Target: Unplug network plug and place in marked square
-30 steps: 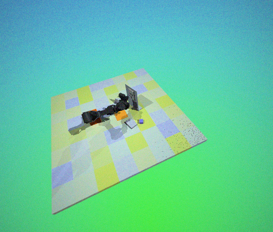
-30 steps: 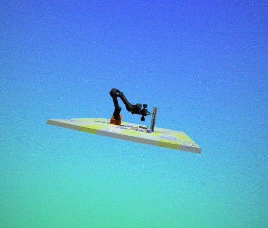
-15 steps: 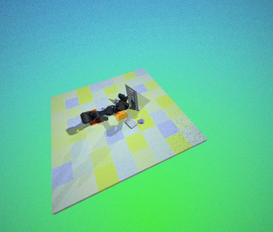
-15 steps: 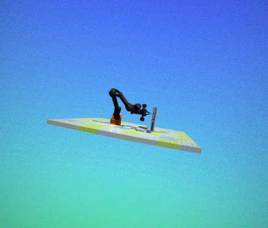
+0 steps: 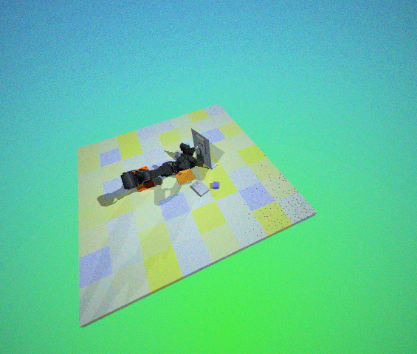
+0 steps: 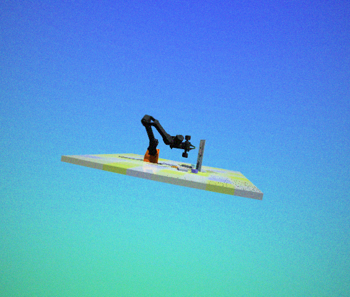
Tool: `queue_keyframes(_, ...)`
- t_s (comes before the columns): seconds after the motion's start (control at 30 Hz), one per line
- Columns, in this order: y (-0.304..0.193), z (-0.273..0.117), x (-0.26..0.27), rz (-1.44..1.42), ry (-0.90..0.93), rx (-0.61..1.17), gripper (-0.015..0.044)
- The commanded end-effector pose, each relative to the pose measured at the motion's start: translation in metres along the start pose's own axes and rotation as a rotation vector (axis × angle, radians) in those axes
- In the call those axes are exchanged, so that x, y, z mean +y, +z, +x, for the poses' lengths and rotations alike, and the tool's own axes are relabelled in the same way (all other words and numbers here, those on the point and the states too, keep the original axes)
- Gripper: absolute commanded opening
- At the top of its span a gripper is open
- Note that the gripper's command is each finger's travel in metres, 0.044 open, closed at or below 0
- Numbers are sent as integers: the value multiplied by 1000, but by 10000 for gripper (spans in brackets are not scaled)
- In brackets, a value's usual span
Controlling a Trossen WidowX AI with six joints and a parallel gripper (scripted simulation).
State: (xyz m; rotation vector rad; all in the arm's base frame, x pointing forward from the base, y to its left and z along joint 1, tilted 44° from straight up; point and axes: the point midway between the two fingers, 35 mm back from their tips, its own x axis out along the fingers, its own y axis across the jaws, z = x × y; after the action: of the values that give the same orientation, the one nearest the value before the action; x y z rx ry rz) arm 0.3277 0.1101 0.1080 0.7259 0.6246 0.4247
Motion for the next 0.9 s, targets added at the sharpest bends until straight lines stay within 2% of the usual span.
queue_keyframes(0.0,-1,-3,1,-4,4,4,0)
queue_keyframes(0.87,-3,-14,1,-4,4,4,0)
